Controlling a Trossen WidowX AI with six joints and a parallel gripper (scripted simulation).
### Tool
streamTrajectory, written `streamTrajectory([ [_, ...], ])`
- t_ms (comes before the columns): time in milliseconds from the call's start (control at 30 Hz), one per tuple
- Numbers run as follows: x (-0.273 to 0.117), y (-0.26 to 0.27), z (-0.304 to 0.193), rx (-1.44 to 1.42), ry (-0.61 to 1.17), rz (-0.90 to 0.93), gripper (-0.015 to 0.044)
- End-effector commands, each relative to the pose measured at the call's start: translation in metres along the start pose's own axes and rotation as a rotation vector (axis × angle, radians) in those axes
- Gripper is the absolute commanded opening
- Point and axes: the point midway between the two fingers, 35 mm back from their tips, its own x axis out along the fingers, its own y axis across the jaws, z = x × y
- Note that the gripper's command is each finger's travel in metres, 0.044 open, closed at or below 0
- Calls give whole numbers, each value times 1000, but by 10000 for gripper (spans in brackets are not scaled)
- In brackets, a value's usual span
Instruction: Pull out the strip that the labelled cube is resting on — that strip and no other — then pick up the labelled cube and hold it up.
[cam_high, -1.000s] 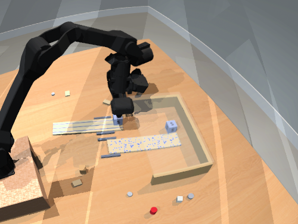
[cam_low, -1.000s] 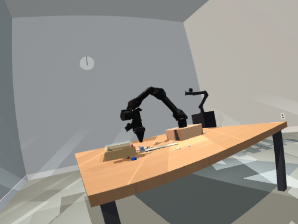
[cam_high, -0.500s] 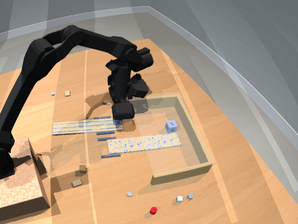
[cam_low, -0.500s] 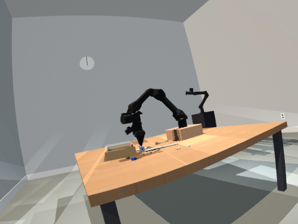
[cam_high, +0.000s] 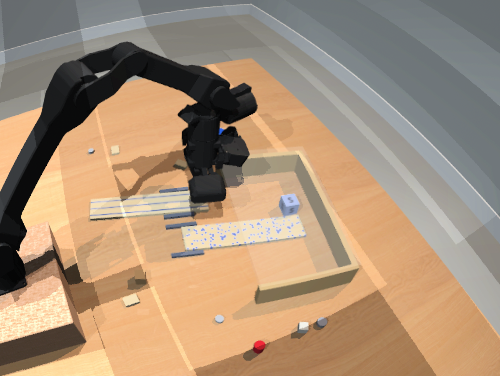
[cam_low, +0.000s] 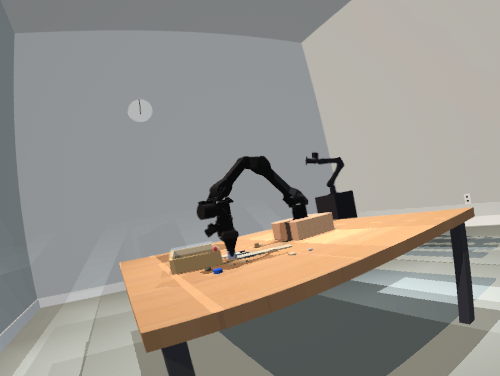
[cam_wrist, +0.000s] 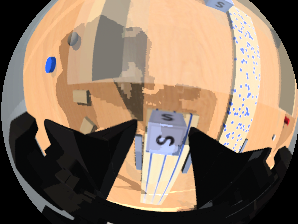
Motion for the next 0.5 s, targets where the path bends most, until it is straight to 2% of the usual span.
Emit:
streamTrajectory([
  [0, 7, -2, -3, -5, 11, -5, 250],
  [167, 7, -2, -3, -5, 11, -5, 250],
  [300, 5, -1, -1, 0, 6, -3, 145],
  [467, 5, -1, -1, 0, 6, -3, 112],
])
